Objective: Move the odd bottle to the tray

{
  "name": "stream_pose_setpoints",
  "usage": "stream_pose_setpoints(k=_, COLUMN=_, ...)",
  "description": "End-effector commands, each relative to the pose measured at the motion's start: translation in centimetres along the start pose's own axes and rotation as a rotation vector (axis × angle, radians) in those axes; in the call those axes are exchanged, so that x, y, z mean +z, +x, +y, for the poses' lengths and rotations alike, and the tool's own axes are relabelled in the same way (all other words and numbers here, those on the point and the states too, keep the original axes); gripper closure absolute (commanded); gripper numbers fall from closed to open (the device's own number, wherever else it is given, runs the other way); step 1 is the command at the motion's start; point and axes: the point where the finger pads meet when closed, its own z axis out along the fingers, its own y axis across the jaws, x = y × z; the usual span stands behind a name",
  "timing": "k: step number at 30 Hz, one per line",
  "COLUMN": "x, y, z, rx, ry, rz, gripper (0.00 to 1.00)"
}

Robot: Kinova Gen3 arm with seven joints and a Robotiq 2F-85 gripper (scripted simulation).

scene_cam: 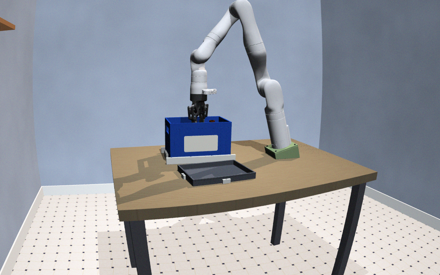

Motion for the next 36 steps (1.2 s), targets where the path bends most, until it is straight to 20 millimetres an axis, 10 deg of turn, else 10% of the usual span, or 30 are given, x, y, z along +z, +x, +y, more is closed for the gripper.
stream_pose_setpoints(k=1, x=-0.04, y=-0.03, z=0.03, rx=0.0, ry=-0.001, rz=-0.001, gripper=0.36)
stream_pose_setpoints(k=11, x=-0.04, y=-0.03, z=0.03, rx=0.0, ry=-0.001, rz=-0.001, gripper=0.36)
stream_pose_setpoints(k=12, x=-0.04, y=-0.03, z=0.03, rx=0.0, ry=-0.001, rz=-0.001, gripper=1.0)
stream_pose_setpoints(k=36, x=-0.04, y=-0.03, z=0.03, rx=0.0, ry=-0.001, rz=-0.001, gripper=1.0)
